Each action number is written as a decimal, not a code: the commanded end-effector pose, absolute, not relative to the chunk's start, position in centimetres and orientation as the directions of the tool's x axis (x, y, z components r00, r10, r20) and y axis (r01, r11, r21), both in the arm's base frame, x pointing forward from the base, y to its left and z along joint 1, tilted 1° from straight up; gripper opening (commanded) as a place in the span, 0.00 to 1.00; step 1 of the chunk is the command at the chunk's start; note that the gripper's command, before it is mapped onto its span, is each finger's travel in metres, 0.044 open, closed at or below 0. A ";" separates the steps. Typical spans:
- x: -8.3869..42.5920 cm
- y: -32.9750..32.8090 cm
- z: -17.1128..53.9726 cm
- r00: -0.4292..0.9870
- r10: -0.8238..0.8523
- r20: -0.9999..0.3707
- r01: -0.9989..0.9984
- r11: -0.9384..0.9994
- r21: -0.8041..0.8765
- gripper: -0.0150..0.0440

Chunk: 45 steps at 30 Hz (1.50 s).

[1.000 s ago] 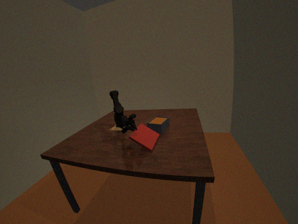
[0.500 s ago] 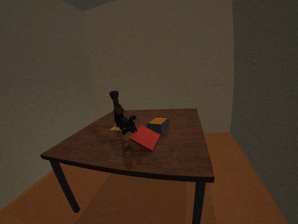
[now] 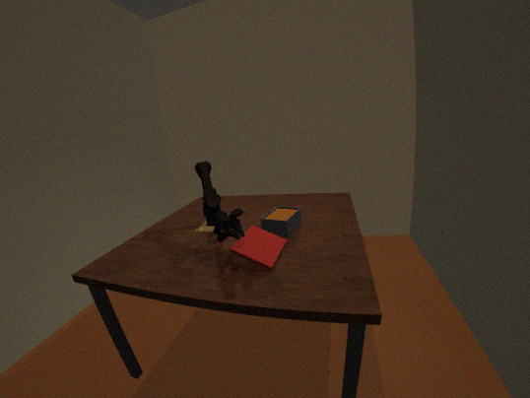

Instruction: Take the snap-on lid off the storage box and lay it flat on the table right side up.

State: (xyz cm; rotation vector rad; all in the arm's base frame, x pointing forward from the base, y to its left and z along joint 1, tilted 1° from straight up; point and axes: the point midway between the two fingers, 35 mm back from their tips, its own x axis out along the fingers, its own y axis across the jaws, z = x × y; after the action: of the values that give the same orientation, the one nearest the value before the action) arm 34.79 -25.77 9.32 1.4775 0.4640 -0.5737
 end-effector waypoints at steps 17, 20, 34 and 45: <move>34.8 -25.8 8.7 0.764 -0.062 -0.642 0.642 -0.019 0.767 0.57; 34.8 -25.8 8.7 0.764 -0.062 -0.642 0.642 -0.019 0.767 0.70; 32.4 -25.5 8.4 0.763 -0.062 -0.643 0.643 -0.019 0.765 1.00; 30.2 -25.4 8.4 0.762 -0.062 -0.645 0.645 -0.019 0.764 1.00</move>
State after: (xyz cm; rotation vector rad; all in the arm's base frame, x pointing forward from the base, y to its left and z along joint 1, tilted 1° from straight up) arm 31.00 -25.57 8.22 1.5014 0.4980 -0.6042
